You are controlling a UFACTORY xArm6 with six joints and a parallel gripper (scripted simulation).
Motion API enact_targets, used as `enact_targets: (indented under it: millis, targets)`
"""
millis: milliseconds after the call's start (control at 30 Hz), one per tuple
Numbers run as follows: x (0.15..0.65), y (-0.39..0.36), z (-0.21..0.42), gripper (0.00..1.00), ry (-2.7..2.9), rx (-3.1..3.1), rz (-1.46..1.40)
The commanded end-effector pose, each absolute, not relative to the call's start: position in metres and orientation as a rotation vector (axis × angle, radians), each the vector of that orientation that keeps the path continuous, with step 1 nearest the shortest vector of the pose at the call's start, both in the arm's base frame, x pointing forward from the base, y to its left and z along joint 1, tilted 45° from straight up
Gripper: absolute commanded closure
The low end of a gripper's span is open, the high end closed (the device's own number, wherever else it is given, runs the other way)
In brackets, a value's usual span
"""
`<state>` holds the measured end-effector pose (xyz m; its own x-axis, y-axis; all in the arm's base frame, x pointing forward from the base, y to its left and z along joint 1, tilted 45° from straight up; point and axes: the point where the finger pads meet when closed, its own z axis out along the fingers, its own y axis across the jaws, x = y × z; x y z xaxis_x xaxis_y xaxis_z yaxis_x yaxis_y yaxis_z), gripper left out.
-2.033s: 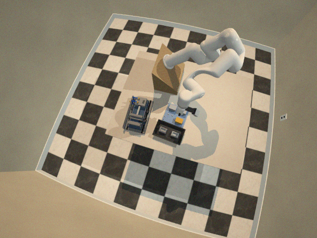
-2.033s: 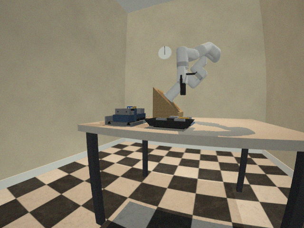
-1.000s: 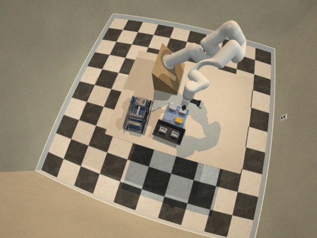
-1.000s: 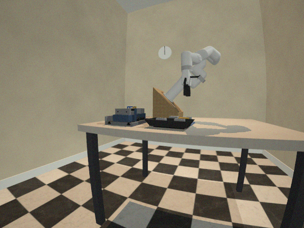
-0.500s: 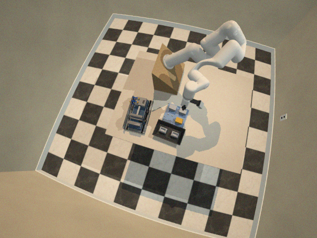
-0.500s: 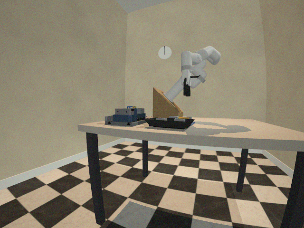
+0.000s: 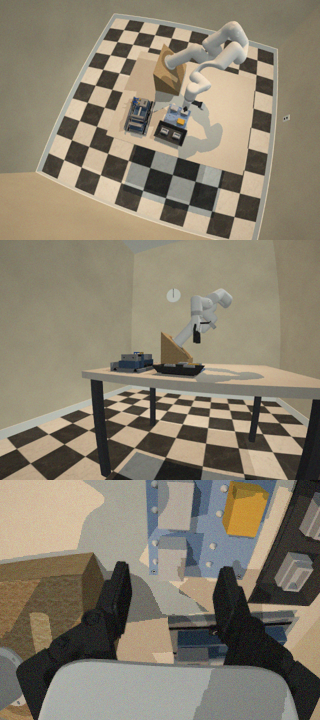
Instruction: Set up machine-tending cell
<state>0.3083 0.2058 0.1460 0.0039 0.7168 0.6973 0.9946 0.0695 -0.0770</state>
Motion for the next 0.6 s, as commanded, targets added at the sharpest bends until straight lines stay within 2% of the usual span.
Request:
enact_targets:
  millis: [0, 567]
  targets:
    - [0.308, 0.217, 0.136, 0.31, -1.77, -1.704, -0.617]
    - [0.301, 0.258, 0.094, 0.31, -1.77, -1.704, -0.617]
